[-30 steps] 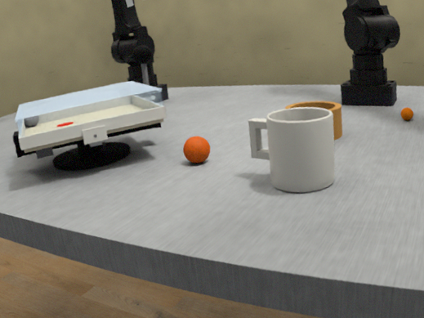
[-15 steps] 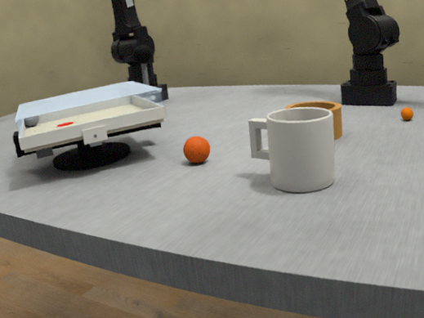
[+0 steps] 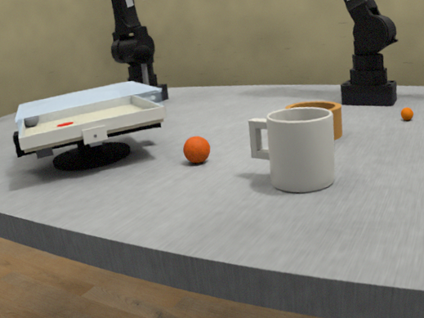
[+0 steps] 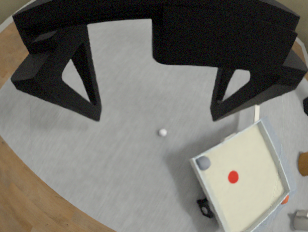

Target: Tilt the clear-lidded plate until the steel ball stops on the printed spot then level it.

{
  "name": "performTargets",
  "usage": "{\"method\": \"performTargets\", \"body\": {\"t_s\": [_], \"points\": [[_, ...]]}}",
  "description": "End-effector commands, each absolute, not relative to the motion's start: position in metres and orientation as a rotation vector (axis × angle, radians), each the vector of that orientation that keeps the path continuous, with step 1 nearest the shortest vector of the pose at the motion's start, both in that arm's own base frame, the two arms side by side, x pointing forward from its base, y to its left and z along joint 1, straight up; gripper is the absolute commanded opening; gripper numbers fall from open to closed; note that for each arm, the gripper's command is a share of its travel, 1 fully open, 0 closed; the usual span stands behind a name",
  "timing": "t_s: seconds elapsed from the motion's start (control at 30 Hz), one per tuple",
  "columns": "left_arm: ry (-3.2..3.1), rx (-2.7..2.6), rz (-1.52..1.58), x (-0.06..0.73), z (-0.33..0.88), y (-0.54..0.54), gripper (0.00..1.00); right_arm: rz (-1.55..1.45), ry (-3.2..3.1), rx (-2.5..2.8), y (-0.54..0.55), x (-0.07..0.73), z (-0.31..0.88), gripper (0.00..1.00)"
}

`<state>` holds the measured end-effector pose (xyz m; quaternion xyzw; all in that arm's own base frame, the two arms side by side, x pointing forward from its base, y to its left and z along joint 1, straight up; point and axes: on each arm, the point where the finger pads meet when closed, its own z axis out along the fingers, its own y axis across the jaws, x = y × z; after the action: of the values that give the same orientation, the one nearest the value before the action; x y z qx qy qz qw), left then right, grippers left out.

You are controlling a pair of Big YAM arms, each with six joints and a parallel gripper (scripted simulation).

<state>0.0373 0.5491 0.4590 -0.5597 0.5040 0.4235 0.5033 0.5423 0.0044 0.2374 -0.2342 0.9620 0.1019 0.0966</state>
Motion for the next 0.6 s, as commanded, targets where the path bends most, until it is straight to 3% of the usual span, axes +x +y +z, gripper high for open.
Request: {"method": "performTargets", "body": {"t_s": [0.0, 0.57], "points": [[1.213, -1.255, 1.147, 0.014, 0.489, 0.546, 1.00, 0.281, 2.812, -0.692, 0.004, 0.550, 0.254, 1.00], [1.204, -1.218, 1.218, -0.006, 0.501, 0.545, 1.00, 0.282, 2.813, -0.697, 0.005, 0.549, 0.254, 1.00]]}}
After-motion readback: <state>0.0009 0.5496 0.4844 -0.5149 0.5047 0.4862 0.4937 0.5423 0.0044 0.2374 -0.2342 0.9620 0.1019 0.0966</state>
